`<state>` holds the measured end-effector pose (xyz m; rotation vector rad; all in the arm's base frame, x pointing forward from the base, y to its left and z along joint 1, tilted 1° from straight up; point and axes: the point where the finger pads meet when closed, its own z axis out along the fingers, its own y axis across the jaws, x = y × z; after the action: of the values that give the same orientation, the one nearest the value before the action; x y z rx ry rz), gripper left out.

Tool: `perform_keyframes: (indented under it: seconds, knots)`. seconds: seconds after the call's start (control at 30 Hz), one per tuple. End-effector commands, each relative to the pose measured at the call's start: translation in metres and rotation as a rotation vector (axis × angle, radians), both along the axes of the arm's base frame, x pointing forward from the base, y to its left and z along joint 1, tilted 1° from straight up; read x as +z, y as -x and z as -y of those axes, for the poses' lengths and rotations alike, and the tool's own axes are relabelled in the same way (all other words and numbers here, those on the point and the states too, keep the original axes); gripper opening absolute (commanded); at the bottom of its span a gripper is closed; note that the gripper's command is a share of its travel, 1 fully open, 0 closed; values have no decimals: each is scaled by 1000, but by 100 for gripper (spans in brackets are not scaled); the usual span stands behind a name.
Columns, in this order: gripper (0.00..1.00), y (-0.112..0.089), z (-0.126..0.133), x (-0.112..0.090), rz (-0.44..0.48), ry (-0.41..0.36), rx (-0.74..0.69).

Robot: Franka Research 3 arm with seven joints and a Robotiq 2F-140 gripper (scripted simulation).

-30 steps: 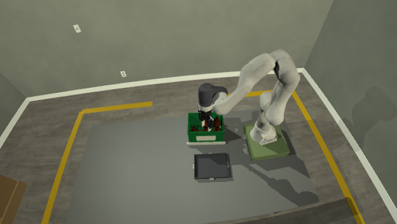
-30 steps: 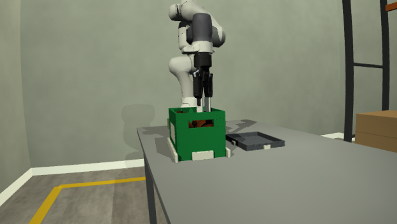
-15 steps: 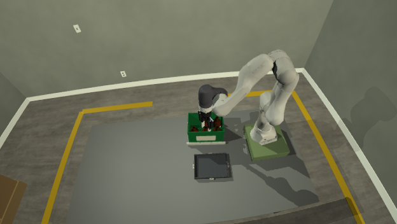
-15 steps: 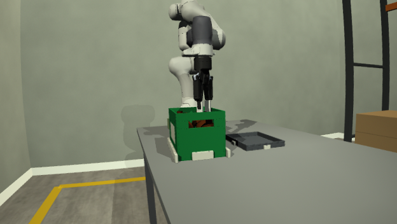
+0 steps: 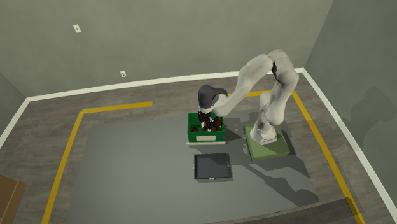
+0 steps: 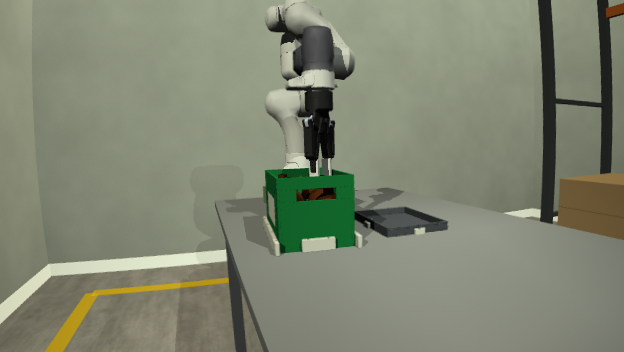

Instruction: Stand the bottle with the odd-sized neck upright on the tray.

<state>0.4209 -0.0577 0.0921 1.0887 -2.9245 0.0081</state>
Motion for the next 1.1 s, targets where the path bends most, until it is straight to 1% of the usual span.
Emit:
perform_keyframes:
  seconds: [0.0, 1.03, 1.07]
  knots:
    - [44, 0, 1, -1, 0, -2, 1]
    - [44, 0, 1, -1, 0, -2, 1]
    - [10, 0, 1, -1, 0, -2, 1]
